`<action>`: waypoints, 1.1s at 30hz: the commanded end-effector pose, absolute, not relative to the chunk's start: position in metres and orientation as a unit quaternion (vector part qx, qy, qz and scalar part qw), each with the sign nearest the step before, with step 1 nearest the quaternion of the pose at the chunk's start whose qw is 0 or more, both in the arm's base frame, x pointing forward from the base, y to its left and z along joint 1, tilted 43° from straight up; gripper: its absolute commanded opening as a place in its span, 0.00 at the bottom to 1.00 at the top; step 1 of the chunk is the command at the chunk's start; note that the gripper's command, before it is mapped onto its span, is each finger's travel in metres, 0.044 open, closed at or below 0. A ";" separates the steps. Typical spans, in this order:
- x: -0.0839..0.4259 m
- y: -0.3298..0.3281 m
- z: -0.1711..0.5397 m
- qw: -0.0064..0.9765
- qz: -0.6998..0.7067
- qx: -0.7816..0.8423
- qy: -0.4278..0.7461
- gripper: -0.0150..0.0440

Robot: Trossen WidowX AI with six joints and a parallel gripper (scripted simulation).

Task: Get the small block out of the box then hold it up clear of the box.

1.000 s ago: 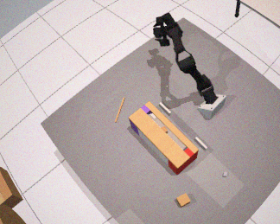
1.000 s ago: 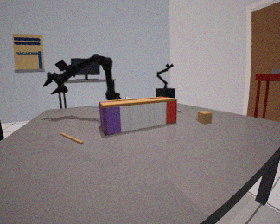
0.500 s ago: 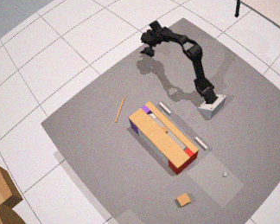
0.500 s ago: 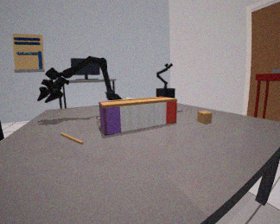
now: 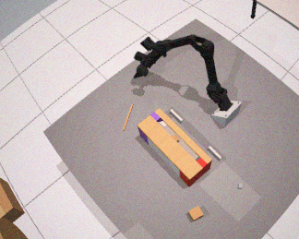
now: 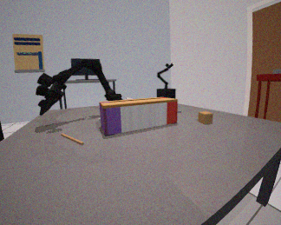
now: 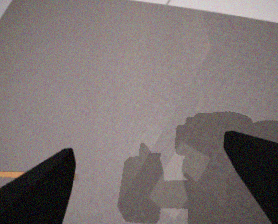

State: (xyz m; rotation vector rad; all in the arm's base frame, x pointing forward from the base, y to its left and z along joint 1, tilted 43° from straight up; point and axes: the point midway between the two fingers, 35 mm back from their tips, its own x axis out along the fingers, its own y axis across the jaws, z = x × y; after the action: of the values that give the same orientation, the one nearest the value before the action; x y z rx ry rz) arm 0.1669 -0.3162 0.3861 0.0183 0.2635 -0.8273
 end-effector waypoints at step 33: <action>0.373 -0.002 0.171 0.725 -0.402 0.390 0.401 0.93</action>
State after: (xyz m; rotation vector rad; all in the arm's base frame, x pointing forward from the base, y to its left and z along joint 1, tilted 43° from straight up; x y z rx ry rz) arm 0.3859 -0.0309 0.2041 0.8211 0.8207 -0.7086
